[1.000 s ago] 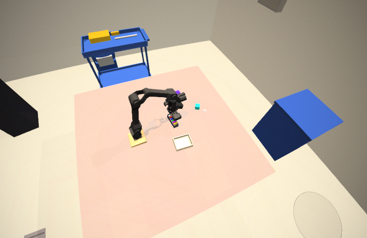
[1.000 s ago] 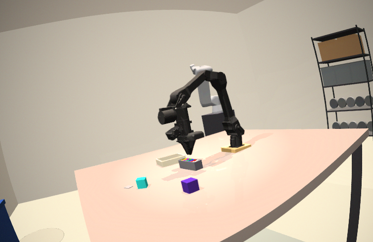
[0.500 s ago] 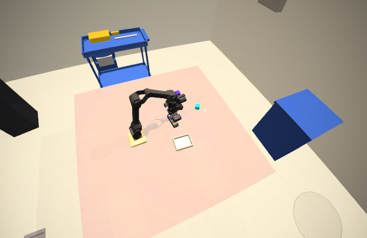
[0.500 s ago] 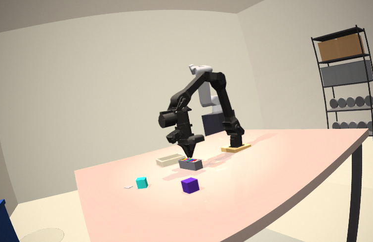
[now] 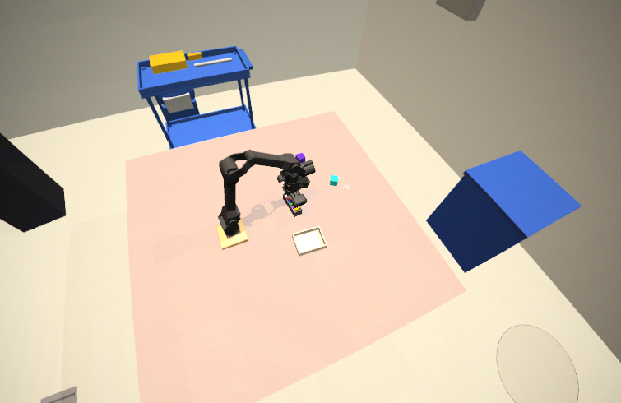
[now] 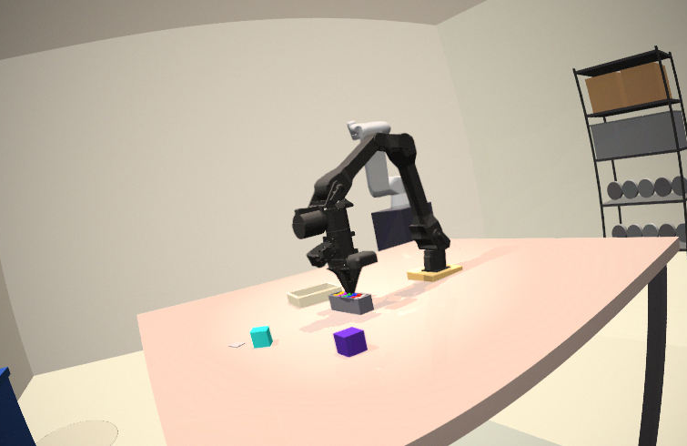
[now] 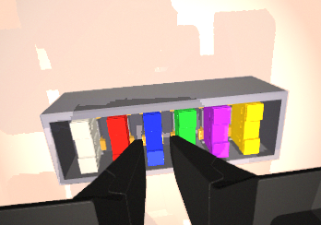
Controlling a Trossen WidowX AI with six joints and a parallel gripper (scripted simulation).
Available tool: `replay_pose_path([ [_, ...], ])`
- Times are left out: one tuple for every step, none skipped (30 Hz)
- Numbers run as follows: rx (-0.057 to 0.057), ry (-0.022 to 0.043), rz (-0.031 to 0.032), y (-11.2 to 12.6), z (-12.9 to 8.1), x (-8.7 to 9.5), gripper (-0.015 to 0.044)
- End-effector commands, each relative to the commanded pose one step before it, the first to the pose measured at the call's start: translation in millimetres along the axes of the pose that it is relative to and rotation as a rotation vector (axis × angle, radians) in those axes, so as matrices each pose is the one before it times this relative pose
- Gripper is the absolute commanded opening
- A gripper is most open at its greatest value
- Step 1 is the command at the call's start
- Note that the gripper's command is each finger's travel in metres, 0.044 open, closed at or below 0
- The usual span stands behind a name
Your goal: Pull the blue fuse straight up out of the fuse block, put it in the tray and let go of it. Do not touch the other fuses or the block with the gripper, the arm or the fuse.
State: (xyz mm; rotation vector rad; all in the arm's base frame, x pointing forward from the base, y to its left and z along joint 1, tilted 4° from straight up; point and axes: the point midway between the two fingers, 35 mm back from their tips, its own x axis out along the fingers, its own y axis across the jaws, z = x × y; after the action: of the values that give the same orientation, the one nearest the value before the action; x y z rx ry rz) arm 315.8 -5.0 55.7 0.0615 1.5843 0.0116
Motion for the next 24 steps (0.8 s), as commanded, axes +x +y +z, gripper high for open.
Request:
replay_pose_path([
  [0.0028,-0.00022,0.00352,0.7,0.08,0.97,0.0065],
  [0.0,0.0,0.0,0.0,0.01,0.47,0.0065],
  [0.0,0.0,0.0,0.0,0.01,0.63,0.0065],
  [0.0,0.0,0.0,0.0,0.01,0.73,0.0065],
  [0.0,0.0,0.0,0.0,0.0,0.82,0.0065],
  [0.0,0.0,0.0,0.0,0.0,0.89,0.0065],
  [0.0,0.0,0.0,0.0,0.0,0.93,0.0065],
  [0.0,0.0,0.0,0.0,0.0,0.94,0.0065],
  [0.0,0.0,0.0,0.0,-0.01,0.94,0.0065],
  [0.0,0.0,0.0,0.0,-0.01,0.94,0.0065],
  [0.0,0.00001,0.0,0.0,-0.01,0.94,0.0065],
  [0.0,0.0,0.0,0.0,-0.01,0.74,0.0065],
  [0.0,0.0,0.0,0.0,-0.01,0.45,0.0065],
  [0.0,0.0,0.0,0.0,0.0,0.15,0.0065],
  [0.0,0.0,0.0,0.0,0.0,0.0,0.0065],
  [0.0,0.0,0.0,0.0,0.0,0.0,0.0065],
  [0.0,0.0,0.0,0.0,0.0,0.0,0.0065],
  [0.0,0.0,0.0,0.0,0.0,0.0,0.0065],
  [0.0,0.0,0.0,0.0,0.0,0.0,0.0065],
  [-0.0028,-0.0006,-0.00354,-0.69,0.22,-1.16,0.0058],
  [0.0,0.0,0.0,0.0,0.0,0.0,0.0051],
  [0.0,0.0,0.0,0.0,0.0,0.0,0.0045],
  [0.0,0.0,0.0,0.0,0.0,0.0,0.0038],
  [0.0,0.0,0.0,0.0,0.0,0.0,0.0031],
])
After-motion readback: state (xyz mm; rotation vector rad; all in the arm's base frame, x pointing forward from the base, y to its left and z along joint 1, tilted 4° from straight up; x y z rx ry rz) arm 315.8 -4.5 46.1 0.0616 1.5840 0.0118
